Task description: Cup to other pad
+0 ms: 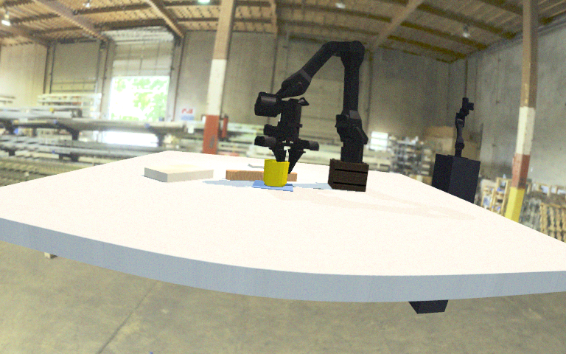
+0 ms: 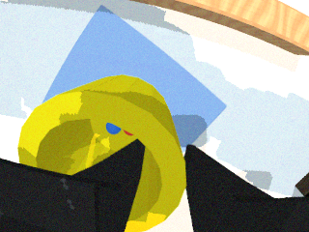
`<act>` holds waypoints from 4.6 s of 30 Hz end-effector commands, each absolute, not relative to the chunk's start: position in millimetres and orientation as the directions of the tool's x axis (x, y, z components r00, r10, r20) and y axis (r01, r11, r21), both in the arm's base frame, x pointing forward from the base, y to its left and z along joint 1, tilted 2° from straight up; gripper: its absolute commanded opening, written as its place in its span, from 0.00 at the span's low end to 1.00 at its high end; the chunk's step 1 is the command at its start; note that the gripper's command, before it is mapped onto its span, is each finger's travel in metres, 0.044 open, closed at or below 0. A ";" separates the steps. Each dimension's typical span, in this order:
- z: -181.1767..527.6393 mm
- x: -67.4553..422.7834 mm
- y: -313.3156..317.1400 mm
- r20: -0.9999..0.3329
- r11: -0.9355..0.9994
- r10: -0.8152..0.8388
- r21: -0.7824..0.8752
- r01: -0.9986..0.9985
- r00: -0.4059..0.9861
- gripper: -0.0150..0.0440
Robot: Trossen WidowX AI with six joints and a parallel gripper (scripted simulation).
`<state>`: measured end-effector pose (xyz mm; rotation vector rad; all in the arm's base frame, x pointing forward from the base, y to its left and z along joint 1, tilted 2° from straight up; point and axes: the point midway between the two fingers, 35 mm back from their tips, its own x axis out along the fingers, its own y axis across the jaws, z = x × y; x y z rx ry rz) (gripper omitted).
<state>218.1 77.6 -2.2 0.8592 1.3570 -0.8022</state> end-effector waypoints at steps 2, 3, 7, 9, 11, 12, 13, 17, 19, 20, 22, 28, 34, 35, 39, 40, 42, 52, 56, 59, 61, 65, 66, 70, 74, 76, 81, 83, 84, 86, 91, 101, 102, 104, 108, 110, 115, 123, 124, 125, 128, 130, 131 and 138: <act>-2.0 218.2 77.7 -0.998 0.476 0.007 0.054 0.878 0.058 0.39; -2.0 218.2 77.7 -0.998 0.476 0.007 0.054 0.878 0.058 0.38; -2.0 218.2 77.7 -0.998 0.476 0.007 0.054 0.878 0.058 0.33; -2.0 218.2 77.7 -0.998 0.476 0.007 0.054 0.878 0.058 0.31; -2.0 218.2 77.7 -0.998 0.476 0.007 0.054 0.878 0.058 0.29; -2.0 218.2 77.7 -0.998 0.476 0.007 0.054 0.878 0.058 0.28; -2.0 218.2 77.7 -0.998 0.476 0.007 0.054 0.878 0.058 0.25; 4.0 218.6 78.0 -0.998 0.476 0.006 0.054 0.878 0.058 0.25; 10.3 218.6 78.1 -0.998 0.476 0.006 0.053 0.878 0.057 0.25; 14.0 218.3 78.1 -0.998 0.476 0.005 0.053 0.878 0.057 0.25; 20.8 217.6 78.1 -0.998 0.477 0.004 0.052 0.878 0.056 0.25; 41.7 214.5 77.7 -0.998 0.478 0.002 0.049 0.877 0.055 0.25; 50.1 211.2 77.8 -0.999 0.478 0.001 0.048 0.877 0.054 0.25; 50.1 211.0 77.9 -0.999 0.478 0.001 0.048 0.877 0.054 0.25; 46.1 210.6 78.0 -0.999 0.480 0.003 0.041 0.876 0.045 0.25; 46.1 210.6 78.0 -0.999 0.480 0.003 0.041 0.876 0.045 0.25; 46.1 210.6 78.0 -0.999 0.480 0.003 0.041 0.876 0.045 0.25; 46.2 210.7 77.8 -0.999 0.480 0.003 0.041 0.876 0.046 0.25; 46.4 212.5 74.5 -0.999 0.480 0.002 0.042 0.876 0.047 0.25; 46.7 214.6 70.2 -0.999 0.480 0.002 0.043 0.876 0.048 0.25; 46.9 216.1 67.3 -0.999 0.480 0.001 0.044 0.876 0.049 0.25; 47.2 218.9 61.4 -0.999 0.479 0.000 0.045 0.877 0.051 0.25; 47.3 219.6 60.0 -0.999 0.479 0.000 0.045 0.877 0.051 0.25; 47.7 222.5 53.8 -0.999 0.479 -0.001 0.046 0.877 0.052 0.25; 48.0 225.4 47.6 -0.999 0.479 -0.001 0.046 0.877 0.053 0.25; 48.2 226.8 44.5 -0.999 0.479 -0.002 0.046 0.877 0.054 0.25; 48.7 230.4 36.8 -0.999 0.478 -0.003 0.046 0.877 0.054 0.25; 48.9 231.8 33.7 -0.998 0.478 -0.003 0.047 0.877 0.055 0.25; 49.0 232.5 32.2 -0.998 0.478 -0.003 0.047 0.877 0.055 0.25; 49.2 233.9 29.1 -0.998 0.478 -0.004 0.047 0.877 0.055 0.25; 49.8 237.6 20.9 -0.998 0.478 -0.005 0.047 0.877 0.056 0.25; 51.2 245.2 4.3 -0.998 0.478 -0.007 0.047 0.877 0.057 0.25; 51.3 246.0 2.6 -0.998 0.478 -0.007 0.047 0.877 0.057 0.25; 51.6 247.6 -0.9 -0.998 0.478 -0.007 0.047 0.877 0.057 0.25; 52.2 251.0 -7.9 -0.998 0.478 -0.008 0.047 0.877 0.058 0.25; 52.5 252.6 -11.4 -0.998 0.478 -0.008 0.047 0.877 0.058 0.25; 53.4 257.1 -20.8 -0.998 0.478 -0.009 0.047 0.877 0.058 0.25; 54.7 264.5 -36.3 -0.998 0.478 -0.011 0.046 0.877 0.059 0.25; 54.9 265.5 -38.3 -0.998 0.478 -0.011 0.046 0.877 0.059 0.25; 55.1 266.4 -40.3 -0.998 0.478 -0.011 0.046 0.877 0.059 0.25; 55.6 269.4 -46.5 -0.998 0.478 -0.012 0.046 0.877 0.059 0.25; 56.0 271.4 -50.9 -0.998 0.478 -0.012 0.046 0.877 0.060 0.25; 56.2 272.4 -53.0 -0.998 0.478 -0.013 0.046 0.877 0.060 0.25; 57.3 279.8 -68.6 -0.998 0.478 -0.014 0.046 0.877 0.060 0.25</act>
